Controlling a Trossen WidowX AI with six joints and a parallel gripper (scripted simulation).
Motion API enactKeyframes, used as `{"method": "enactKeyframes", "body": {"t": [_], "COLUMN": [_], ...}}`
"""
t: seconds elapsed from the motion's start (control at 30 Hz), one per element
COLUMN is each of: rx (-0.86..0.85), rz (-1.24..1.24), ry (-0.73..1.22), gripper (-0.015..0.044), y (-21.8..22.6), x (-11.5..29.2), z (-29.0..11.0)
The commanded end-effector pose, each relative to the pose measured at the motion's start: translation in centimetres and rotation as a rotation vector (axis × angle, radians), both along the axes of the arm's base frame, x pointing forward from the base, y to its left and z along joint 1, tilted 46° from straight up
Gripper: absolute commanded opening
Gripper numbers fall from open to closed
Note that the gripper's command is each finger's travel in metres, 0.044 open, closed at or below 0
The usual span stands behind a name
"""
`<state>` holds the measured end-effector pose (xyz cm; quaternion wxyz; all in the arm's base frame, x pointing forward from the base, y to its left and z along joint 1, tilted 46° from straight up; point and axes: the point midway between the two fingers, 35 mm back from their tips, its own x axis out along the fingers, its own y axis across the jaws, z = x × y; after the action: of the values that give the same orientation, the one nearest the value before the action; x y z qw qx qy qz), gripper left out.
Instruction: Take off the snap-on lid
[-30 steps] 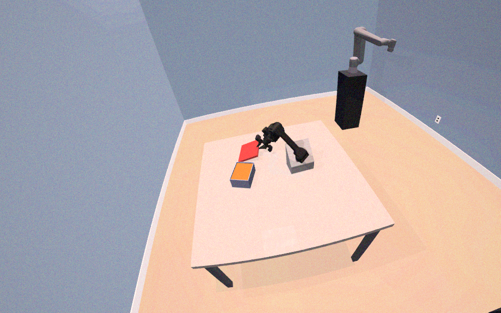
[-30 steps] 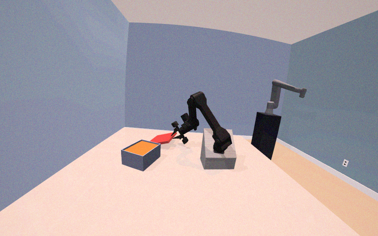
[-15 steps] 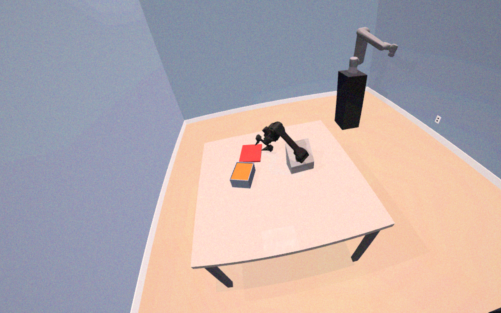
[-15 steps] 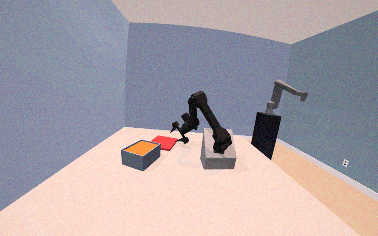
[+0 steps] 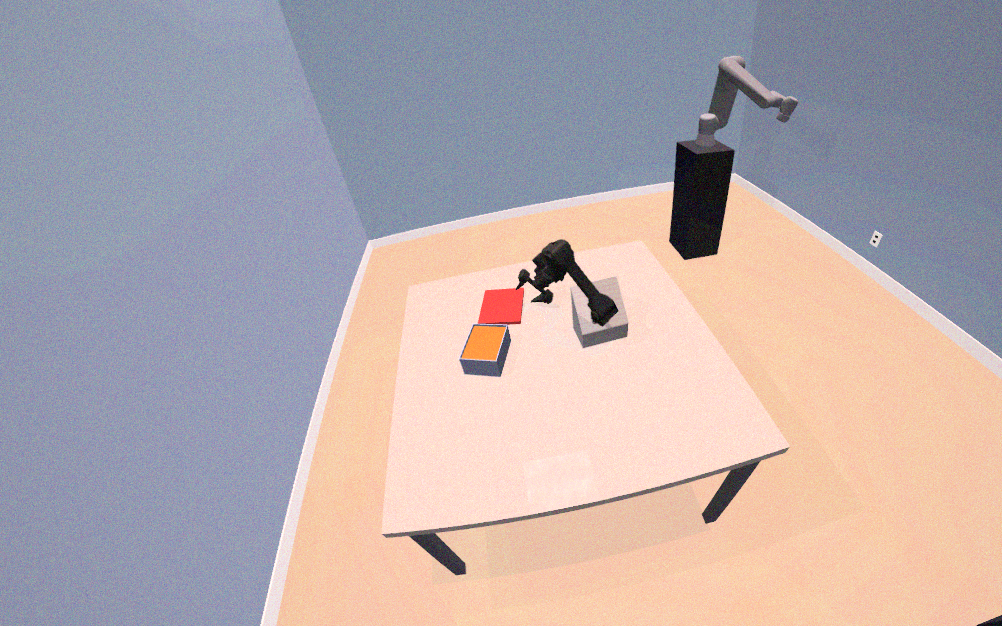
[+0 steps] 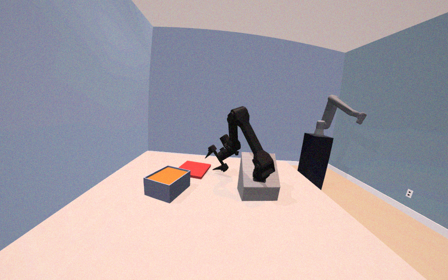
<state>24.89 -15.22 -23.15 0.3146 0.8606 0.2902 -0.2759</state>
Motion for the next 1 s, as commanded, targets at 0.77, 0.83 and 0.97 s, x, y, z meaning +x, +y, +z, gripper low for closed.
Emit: {"method": "enactKeyframes", "body": {"t": [0.77, 0.83, 0.97], "rx": [0.006, 0.005, 0.005], "rz": [0.003, 0.003, 0.003], "ry": [0.001, 0.002, 0.002], "gripper": [0.0440, 0.0440, 0.0440], "y": [-0.6, -0.9, -1.4], "x": [-3.4, -3.5, -3.7], "z": [1.9, 2.2, 2.8]}}
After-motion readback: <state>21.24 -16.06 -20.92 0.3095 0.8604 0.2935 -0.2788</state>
